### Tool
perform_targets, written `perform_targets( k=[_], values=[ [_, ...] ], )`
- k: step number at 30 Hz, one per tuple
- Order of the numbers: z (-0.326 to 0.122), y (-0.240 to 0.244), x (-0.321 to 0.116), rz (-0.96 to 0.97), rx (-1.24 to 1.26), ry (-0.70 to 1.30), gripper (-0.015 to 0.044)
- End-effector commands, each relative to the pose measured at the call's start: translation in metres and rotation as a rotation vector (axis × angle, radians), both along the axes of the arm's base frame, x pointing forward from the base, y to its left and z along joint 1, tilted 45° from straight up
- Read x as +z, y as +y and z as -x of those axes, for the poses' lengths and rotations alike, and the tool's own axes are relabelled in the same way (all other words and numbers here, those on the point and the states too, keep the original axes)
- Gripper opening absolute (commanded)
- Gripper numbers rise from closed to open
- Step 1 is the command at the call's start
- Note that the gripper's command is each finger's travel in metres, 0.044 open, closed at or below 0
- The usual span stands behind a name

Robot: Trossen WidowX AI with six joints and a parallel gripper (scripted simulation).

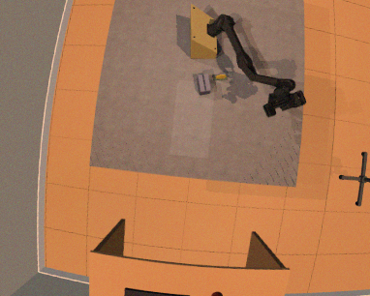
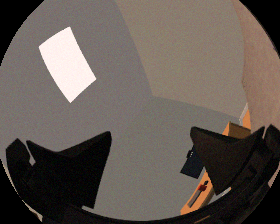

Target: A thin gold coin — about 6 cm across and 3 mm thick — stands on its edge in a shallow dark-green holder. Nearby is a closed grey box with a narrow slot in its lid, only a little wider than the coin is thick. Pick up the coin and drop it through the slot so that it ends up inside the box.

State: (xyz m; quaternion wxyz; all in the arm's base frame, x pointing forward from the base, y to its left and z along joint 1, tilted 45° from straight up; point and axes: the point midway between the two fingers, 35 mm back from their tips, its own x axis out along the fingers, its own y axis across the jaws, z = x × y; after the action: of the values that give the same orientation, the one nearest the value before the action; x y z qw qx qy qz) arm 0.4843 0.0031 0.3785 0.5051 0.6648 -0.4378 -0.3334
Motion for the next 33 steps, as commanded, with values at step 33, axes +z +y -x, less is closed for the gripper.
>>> perform_targets(
  k=[33],
  values=[
    [0.262, 0.055, 0.262, -0.631, 0.749, -1.304, 0.0161]
  ],
)
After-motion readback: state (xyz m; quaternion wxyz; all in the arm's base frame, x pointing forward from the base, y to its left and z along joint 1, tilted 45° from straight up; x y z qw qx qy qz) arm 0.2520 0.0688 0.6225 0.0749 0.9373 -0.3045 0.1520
